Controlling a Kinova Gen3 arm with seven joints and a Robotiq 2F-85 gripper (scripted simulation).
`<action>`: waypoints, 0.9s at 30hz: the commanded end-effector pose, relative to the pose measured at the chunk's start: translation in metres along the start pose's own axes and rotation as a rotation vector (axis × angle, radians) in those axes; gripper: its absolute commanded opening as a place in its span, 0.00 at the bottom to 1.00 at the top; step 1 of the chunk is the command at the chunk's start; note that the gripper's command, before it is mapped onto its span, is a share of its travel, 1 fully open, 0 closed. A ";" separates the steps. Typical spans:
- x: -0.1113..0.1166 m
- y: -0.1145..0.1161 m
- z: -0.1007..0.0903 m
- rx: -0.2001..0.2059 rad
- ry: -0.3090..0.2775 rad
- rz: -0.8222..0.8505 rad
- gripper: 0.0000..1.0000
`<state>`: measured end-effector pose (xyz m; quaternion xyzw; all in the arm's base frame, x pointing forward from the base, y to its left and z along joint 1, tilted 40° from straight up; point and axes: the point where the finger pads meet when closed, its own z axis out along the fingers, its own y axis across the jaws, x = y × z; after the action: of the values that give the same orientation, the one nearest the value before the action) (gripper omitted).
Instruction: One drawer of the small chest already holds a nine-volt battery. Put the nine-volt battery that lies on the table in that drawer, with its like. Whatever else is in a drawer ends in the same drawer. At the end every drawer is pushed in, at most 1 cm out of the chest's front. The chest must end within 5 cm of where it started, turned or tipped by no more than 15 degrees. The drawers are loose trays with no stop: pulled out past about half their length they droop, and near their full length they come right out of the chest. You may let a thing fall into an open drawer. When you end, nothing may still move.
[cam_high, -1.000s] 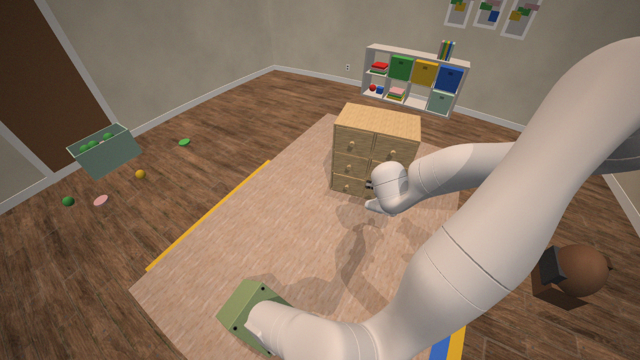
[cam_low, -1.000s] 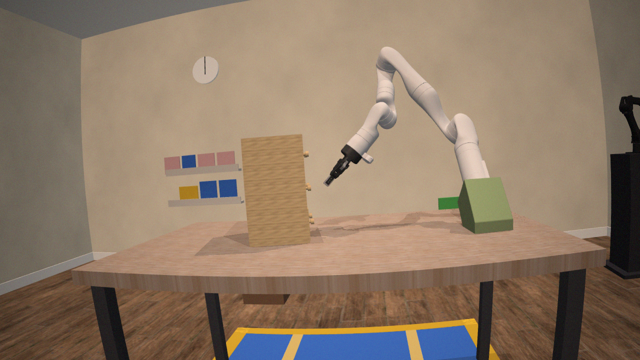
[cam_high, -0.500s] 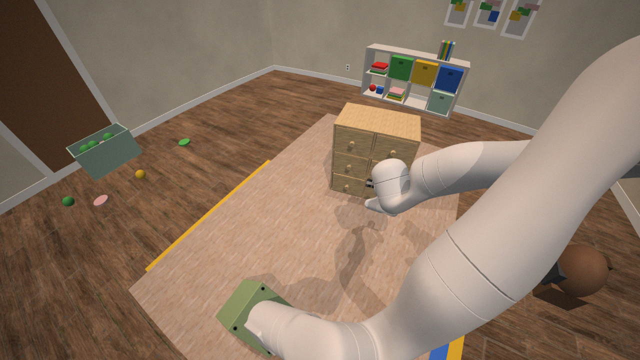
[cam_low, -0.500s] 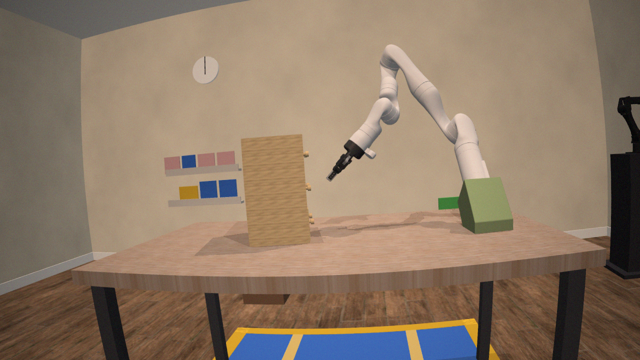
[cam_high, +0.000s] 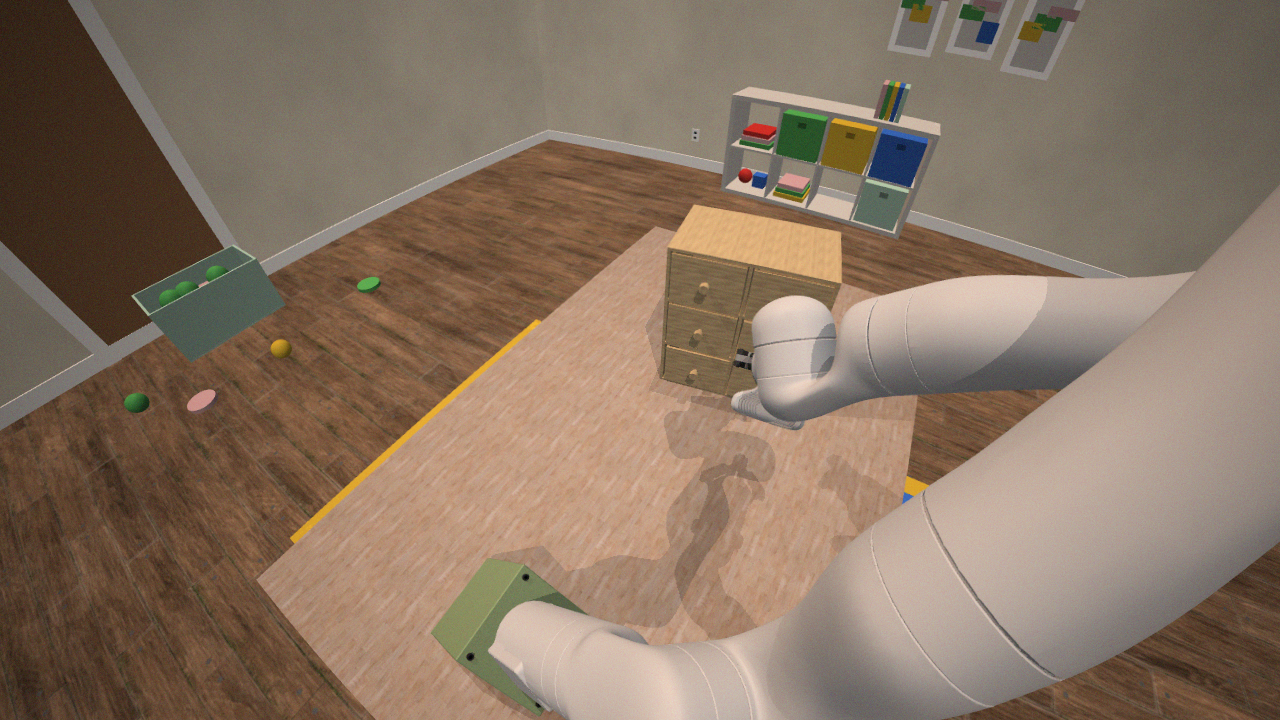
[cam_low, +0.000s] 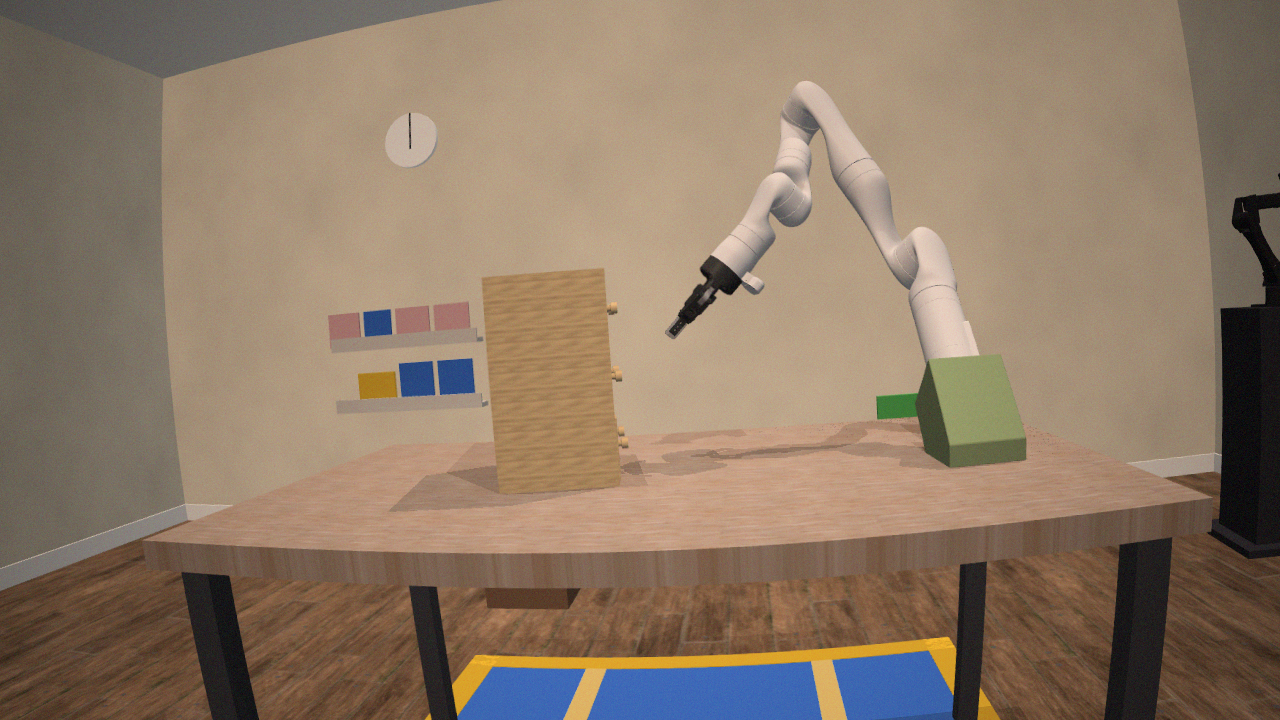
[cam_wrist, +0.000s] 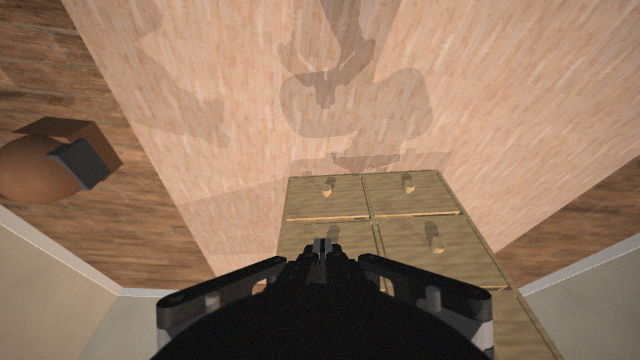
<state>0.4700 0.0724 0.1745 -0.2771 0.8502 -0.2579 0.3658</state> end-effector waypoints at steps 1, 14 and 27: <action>-0.009 0.004 -0.016 -0.014 -0.013 -0.013 0.00; -0.011 0.004 -0.028 -0.014 -0.013 -0.013 0.00; -0.012 0.003 -0.029 -0.012 -0.005 -0.012 0.00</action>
<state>0.4545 0.0858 0.1952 -0.2802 0.8491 -0.2560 0.3674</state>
